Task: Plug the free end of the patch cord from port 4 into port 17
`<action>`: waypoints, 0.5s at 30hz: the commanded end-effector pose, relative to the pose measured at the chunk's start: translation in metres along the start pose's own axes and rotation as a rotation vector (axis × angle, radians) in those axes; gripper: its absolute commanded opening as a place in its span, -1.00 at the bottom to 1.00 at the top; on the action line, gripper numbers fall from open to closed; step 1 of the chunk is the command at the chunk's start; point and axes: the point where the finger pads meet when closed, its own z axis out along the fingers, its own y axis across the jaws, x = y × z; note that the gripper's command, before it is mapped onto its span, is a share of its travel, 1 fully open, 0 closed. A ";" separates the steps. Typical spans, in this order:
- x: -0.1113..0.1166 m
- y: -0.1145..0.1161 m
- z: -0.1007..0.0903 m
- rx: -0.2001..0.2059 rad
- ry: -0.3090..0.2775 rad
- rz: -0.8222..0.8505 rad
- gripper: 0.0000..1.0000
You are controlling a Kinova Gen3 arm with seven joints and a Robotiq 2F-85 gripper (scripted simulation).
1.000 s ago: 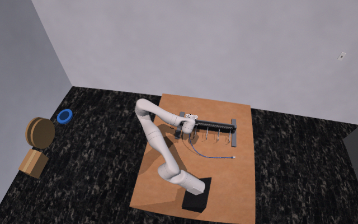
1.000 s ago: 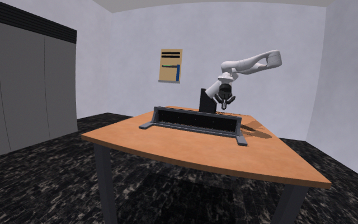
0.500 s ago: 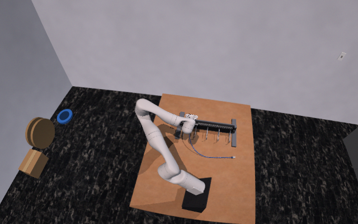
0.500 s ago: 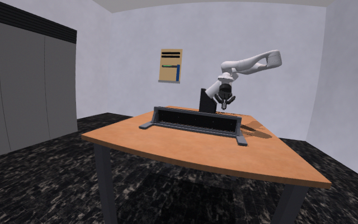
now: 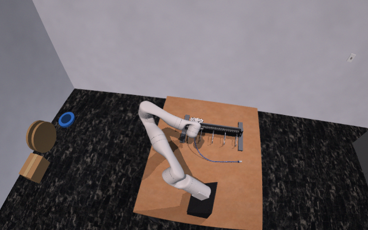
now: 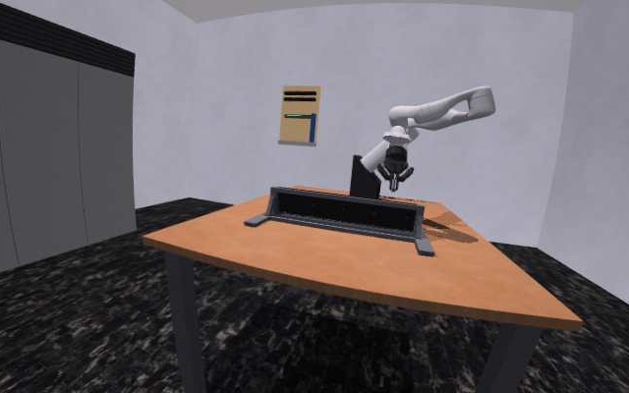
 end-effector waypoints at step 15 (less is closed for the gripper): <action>0.002 0.000 -0.085 0.001 0.009 0.000 -1.00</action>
